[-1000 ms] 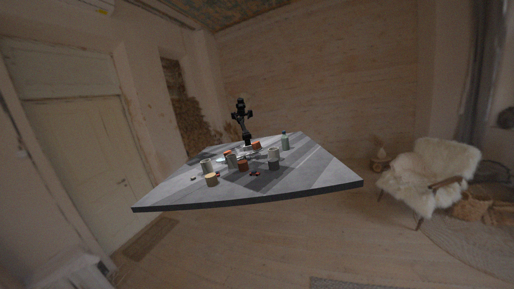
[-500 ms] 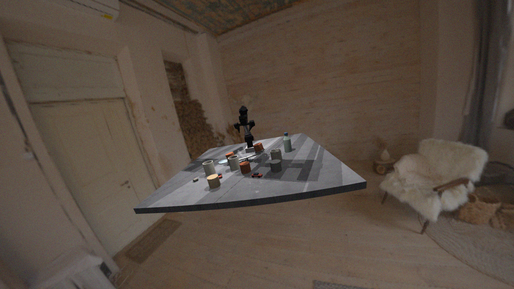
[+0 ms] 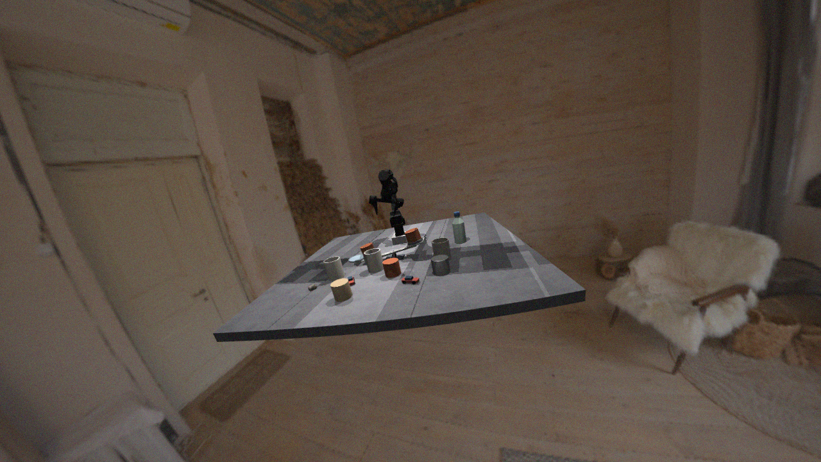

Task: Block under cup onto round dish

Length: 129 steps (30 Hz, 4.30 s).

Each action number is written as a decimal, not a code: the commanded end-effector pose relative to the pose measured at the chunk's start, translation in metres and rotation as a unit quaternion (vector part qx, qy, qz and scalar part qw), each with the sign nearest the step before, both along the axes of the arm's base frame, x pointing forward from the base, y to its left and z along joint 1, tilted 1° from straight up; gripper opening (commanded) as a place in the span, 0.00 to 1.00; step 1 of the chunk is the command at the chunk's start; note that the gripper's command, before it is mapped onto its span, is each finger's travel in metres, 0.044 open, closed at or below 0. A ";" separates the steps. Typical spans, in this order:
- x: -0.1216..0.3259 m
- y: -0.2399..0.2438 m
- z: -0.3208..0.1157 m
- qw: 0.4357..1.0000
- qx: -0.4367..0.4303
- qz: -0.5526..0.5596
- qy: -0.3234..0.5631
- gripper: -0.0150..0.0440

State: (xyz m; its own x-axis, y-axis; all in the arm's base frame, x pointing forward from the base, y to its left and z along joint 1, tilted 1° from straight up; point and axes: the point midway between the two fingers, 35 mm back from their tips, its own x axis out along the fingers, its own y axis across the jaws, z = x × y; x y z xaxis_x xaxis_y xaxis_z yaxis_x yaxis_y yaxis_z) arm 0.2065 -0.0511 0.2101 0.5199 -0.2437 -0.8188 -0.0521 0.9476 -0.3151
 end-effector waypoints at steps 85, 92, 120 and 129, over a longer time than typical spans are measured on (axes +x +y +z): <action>0.056 -0.142 -0.159 0.800 -0.062 0.518 0.295 1.00; 0.055 -0.142 -0.165 0.800 -0.062 0.518 0.295 0.91; 0.058 -0.143 -0.148 0.800 -0.063 0.518 0.295 0.25; 0.059 -0.144 -0.137 0.800 -0.063 0.518 0.295 0.25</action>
